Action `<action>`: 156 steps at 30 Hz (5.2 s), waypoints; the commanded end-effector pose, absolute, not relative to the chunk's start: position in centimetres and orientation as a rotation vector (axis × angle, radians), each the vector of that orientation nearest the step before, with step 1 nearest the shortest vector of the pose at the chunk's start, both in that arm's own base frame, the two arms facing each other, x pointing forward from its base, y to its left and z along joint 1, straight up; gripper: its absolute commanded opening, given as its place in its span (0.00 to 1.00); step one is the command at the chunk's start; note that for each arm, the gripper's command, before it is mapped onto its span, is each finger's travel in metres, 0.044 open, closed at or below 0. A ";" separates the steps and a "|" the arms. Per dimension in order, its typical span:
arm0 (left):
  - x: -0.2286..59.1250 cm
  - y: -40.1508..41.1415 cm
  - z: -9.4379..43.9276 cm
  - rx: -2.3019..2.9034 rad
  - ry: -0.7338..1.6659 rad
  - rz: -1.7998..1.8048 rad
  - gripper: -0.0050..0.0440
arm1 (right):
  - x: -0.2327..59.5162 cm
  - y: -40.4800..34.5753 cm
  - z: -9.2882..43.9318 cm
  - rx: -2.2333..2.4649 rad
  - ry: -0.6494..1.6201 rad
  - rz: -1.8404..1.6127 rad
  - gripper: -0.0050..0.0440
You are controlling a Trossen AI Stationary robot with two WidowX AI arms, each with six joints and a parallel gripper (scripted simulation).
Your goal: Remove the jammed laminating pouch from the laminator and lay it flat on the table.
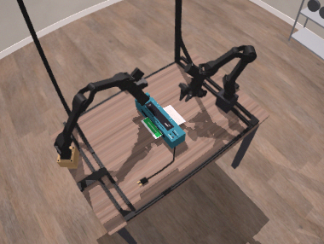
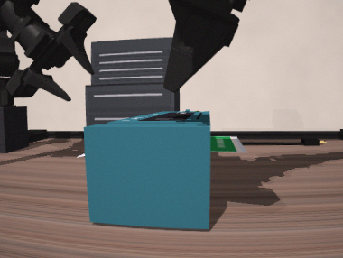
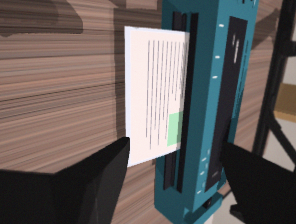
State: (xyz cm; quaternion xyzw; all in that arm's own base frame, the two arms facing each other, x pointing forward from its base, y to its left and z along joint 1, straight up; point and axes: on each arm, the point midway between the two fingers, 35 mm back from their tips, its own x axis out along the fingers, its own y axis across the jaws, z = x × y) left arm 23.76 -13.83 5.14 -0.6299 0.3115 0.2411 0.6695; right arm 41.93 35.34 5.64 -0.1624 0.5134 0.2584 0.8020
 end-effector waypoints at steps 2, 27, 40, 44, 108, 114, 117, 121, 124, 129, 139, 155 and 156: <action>24.0 -14.1 5.7 -1.433 0.696 0.531 0.66 | 42.4 35.7 6.8 -0.333 1.061 0.561 0.00; 24.0 -14.1 5.7 -1.433 0.696 0.531 0.66 | 43.4 36.4 1.9 -0.337 1.061 0.558 0.00; 24.0 -14.1 5.7 -1.433 0.696 0.531 0.66 | 42.2 35.5 7.3 -0.337 1.061 0.558 0.00; 24.0 -14.1 5.7 -1.433 0.696 0.531 0.66 | 42.2 35.5 7.3 -0.337 1.061 0.558 0.00; 24.3 -14.4 1.3 -1.450 0.686 0.515 0.66 | 42.0 35.4 5.9 -0.346 1.090 0.556 0.00; 24.3 -14.4 1.3 -1.450 0.686 0.515 0.66 | 42.0 35.4 5.9 -0.346 1.090 0.556 0.00; 24.3 -14.4 1.3 -1.450 0.686 0.515 0.66 | 42.0 35.4 5.9 -0.346 1.090 0.556 0.00; 24.3 -14.4 1.3 -1.450 0.686 0.515 0.66 | 42.0 35.4 5.9 -0.346 1.090 0.556 0.00; 24.3 -14.4 1.3 -1.450 0.686 0.515 0.66 | 42.0 35.4 5.9 -0.346 1.090 0.556 0.00; 24.3 -14.4 1.3 -1.450 0.686 0.515 0.66 | 42.0 35.4 5.9 -0.346 1.090 0.556 0.00; 24.3 -14.4 1.3 -1.450 0.686 0.515 0.66 | 42.0 35.4 5.9 -0.346 1.090 0.556 0.00; 24.3 -14.4 1.3 -1.450 0.686 0.515 0.66 | 42.0 35.4 5.9 -0.346 1.090 0.556 0.00; 24.3 -14.4 1.3 -1.450 0.686 0.515 0.66 | 42.0 35.4 5.9 -0.346 1.090 0.556 0.00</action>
